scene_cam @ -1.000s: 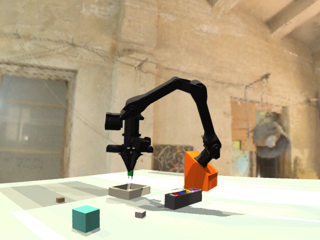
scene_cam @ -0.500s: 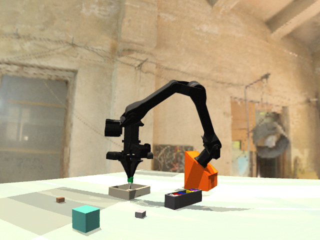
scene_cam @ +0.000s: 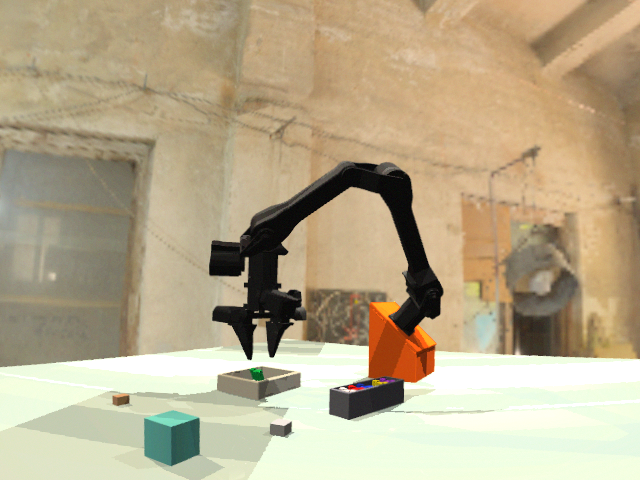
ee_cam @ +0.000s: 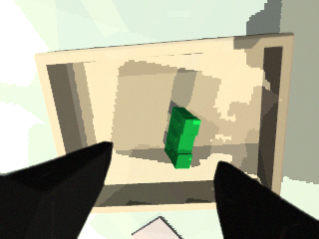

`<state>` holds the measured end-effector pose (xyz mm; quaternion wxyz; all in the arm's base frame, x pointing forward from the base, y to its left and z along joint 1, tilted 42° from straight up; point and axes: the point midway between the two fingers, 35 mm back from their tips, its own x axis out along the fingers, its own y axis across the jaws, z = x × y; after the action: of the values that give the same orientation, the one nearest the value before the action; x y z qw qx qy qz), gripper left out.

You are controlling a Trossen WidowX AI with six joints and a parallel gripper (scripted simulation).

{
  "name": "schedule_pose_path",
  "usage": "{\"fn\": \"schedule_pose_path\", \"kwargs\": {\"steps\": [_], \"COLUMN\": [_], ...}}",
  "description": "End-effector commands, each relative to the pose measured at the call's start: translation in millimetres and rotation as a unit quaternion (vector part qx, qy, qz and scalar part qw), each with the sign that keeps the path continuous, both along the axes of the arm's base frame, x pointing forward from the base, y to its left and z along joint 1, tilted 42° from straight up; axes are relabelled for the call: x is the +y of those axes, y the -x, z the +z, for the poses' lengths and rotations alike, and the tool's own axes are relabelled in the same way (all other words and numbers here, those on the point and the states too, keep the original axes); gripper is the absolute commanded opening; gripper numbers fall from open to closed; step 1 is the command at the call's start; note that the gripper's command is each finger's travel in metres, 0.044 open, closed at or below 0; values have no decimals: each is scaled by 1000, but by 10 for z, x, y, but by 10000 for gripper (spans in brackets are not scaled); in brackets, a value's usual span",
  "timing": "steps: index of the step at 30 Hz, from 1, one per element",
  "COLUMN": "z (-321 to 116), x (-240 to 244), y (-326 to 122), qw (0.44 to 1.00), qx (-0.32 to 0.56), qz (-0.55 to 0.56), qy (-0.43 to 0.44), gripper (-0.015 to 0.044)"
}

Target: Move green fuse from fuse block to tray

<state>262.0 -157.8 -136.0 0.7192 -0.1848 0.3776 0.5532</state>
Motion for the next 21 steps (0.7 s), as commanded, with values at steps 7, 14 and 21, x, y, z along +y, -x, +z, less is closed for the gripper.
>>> {"fn": "schedule_pose_path", "kwargs": {"steps": [7, 14, 21], "z": [275, 275, 265], "x": [-250, -250, -234], "y": [38, 38, 32], "qw": [1000, 1000, 1000], "qx": [0, 0, 1], "qz": [-4, -4, -6], "qy": [1, 1, -1], "gripper": [330, 330, 330]}}
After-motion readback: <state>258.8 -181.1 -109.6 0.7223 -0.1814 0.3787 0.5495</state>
